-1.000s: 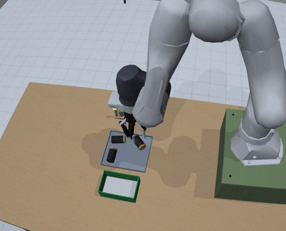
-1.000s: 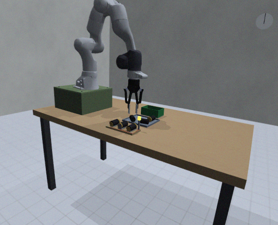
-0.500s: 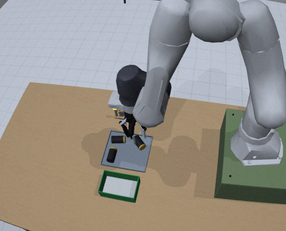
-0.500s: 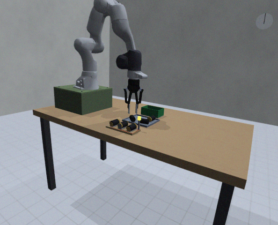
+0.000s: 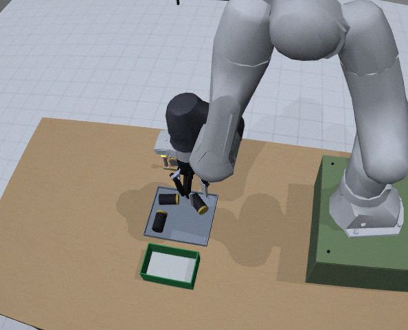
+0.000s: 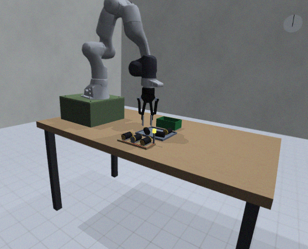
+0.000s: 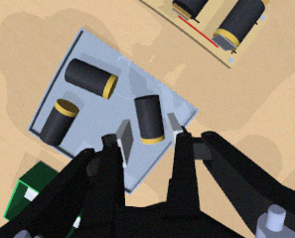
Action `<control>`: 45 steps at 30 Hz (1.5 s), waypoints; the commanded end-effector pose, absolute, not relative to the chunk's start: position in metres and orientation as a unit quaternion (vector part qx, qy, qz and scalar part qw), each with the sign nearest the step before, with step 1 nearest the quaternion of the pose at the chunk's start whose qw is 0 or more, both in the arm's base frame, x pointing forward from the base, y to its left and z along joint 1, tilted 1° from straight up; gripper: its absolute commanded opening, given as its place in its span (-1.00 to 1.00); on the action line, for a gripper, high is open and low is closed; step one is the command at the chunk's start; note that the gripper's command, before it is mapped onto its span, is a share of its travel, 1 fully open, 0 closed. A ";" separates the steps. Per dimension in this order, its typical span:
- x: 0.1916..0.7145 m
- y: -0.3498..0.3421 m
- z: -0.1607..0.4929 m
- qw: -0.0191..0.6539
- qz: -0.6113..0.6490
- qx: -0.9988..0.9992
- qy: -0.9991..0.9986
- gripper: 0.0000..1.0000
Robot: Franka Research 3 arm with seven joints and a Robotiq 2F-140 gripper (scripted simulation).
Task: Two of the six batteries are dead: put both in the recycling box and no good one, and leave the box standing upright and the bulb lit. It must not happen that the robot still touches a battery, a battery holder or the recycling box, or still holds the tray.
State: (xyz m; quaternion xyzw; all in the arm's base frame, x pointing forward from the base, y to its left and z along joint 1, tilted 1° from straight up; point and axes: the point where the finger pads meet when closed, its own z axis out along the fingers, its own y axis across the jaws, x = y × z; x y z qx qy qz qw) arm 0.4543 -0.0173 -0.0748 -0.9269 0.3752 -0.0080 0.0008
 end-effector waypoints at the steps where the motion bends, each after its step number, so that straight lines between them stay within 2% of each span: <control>1: 0.454 -0.016 -0.074 0.001 -0.009 -0.928 0.373 -0.41; 45: 0.455 -0.016 -0.119 0.001 -0.009 -0.928 0.373 -0.41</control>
